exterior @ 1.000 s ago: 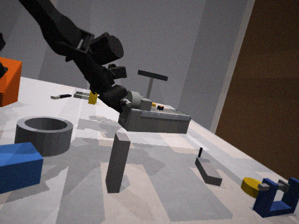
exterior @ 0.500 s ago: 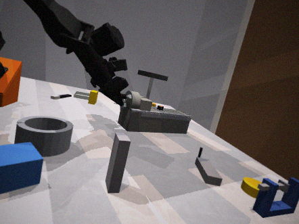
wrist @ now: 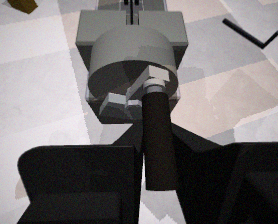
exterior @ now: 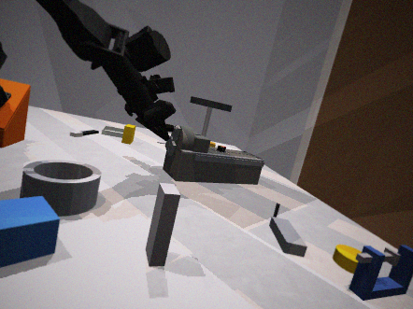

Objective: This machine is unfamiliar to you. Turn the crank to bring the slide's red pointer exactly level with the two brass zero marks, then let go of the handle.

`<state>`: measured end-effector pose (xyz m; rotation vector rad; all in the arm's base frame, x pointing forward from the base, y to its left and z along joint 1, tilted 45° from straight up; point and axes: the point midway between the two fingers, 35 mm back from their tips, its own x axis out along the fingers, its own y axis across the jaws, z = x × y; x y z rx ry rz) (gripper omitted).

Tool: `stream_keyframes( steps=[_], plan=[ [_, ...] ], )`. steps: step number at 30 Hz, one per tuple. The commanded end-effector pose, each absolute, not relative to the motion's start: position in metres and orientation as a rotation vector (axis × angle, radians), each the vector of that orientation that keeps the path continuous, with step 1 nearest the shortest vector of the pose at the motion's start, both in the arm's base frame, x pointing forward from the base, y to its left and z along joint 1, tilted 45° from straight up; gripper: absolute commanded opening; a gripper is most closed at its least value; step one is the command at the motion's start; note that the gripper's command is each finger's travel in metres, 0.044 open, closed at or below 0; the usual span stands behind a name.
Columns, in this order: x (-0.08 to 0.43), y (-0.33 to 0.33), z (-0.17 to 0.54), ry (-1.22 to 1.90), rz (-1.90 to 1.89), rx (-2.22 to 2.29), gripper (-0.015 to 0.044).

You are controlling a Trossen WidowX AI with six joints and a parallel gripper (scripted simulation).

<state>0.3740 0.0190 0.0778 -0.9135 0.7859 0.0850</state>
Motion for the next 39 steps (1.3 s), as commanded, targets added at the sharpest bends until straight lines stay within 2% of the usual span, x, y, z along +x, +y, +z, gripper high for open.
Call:
stream_keyframes(
  steps=[1, 39],
  plan=[
    [0.3699, 0.0272, 0.0746, 0.783, 0.102, -0.915, 0.0],
    [0.3657, 0.0325, 0.0653, 0.783, 0.103, -0.915, 0.0]
  ],
)
